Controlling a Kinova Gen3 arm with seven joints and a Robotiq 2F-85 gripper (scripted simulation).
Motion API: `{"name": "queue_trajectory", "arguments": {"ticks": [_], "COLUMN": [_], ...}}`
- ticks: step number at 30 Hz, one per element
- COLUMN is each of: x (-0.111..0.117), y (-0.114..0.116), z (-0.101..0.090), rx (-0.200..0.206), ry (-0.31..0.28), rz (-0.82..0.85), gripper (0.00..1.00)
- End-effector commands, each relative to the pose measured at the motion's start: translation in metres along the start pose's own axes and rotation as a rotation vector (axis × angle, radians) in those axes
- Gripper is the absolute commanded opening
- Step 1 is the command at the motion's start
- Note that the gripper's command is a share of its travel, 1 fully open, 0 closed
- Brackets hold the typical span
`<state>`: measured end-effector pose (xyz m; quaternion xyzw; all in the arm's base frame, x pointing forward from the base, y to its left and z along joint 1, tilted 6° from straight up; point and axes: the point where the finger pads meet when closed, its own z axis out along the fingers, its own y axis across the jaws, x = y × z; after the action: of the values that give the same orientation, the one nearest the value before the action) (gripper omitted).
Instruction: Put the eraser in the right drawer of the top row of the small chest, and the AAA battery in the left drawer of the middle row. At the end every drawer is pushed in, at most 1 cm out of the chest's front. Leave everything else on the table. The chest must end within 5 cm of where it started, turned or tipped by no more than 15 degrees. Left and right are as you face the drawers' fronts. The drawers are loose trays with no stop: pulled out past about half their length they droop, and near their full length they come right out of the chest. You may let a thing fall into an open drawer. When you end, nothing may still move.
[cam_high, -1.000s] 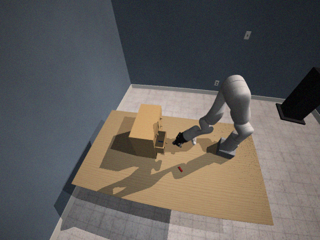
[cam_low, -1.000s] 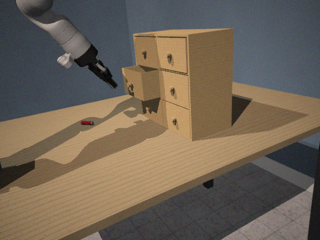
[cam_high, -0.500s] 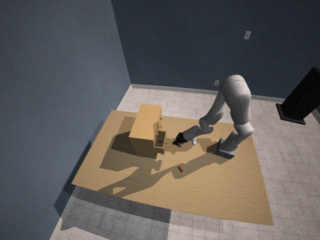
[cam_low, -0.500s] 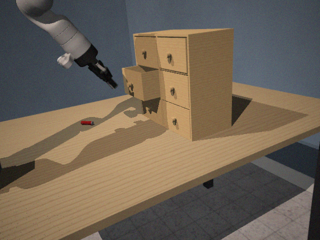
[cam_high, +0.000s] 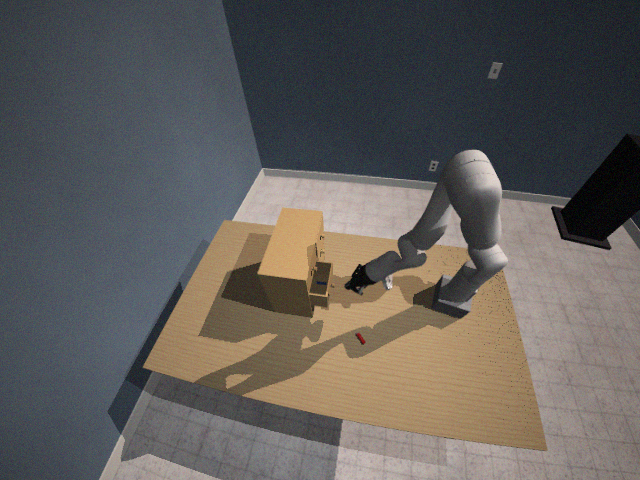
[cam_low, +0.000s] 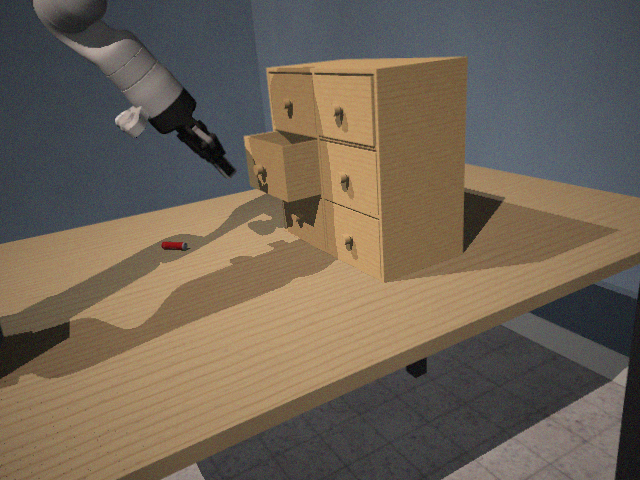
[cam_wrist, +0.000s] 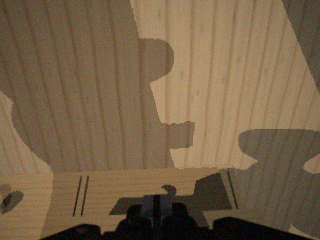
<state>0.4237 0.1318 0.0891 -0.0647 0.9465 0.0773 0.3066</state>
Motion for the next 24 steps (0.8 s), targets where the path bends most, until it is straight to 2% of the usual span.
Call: {"name": "queue_trajectory", "arguments": {"ticks": [1, 24], "x": [-0.001, -0.016], "y": [0.000, 0.000], "z": [0.000, 0.010], "rx": [0.000, 0.000], "ry": [-0.002, -0.002], "rz": [0.001, 0.001], "gripper": [0.00, 0.00]}}
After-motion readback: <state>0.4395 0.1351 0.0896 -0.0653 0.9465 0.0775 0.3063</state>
